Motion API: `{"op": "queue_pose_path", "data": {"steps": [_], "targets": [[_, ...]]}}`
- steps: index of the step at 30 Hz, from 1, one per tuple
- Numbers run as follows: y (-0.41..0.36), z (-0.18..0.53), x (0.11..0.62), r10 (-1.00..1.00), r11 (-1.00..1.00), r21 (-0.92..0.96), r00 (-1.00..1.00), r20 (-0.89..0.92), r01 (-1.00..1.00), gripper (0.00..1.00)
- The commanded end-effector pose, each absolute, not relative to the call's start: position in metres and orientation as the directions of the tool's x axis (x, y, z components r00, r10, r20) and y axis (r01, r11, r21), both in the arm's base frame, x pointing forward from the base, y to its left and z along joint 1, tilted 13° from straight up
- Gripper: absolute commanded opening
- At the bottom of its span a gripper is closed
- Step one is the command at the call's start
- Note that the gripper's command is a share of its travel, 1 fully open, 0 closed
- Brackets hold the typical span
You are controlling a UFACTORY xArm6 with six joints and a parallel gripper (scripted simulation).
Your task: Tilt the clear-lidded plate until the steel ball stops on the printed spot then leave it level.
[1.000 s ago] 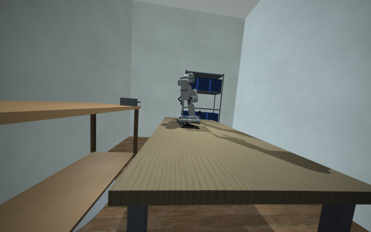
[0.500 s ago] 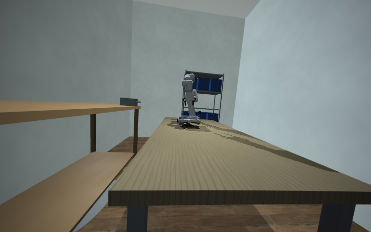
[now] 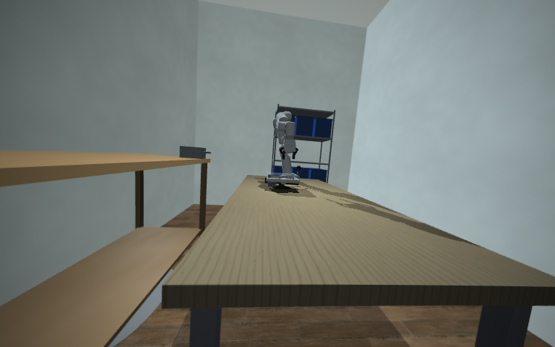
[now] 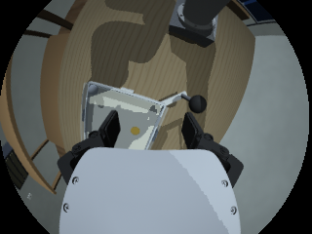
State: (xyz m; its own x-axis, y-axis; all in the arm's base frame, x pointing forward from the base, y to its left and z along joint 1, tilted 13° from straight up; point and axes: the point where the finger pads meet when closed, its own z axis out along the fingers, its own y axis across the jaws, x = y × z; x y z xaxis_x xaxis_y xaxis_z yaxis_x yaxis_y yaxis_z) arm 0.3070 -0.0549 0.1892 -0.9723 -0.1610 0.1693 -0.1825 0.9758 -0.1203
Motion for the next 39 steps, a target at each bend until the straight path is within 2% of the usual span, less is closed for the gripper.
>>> {"op": "queue_pose_path", "data": {"steps": [1, 10, 12, 15, 32, 33, 39], "targets": [[-0.04, 0.184, 0.306, -0.228, 0.96, -0.129, -0.96, 0.161, -0.249, 1.0], [-0.023, 0.178, 0.304, -0.3, 0.937, -0.137, -0.941, 0.156, -0.321, 1.0], [-0.001, 0.168, 0.299, -0.397, 0.897, -0.148, -0.906, 0.15, -0.417, 1.0], [0.007, 0.165, 0.297, -0.432, 0.879, -0.152, -0.89, 0.147, -0.452, 1.0], [0.043, 0.149, 0.283, -0.587, 0.78, -0.169, -0.798, 0.137, -0.603, 1.0], [0.043, 0.149, 0.283, -0.587, 0.78, -0.169, -0.798, 0.137, -0.603, 0.61], [0.043, 0.149, 0.283, -0.587, 0.78, -0.169, -0.798, 0.137, -0.603, 0.61]]}}
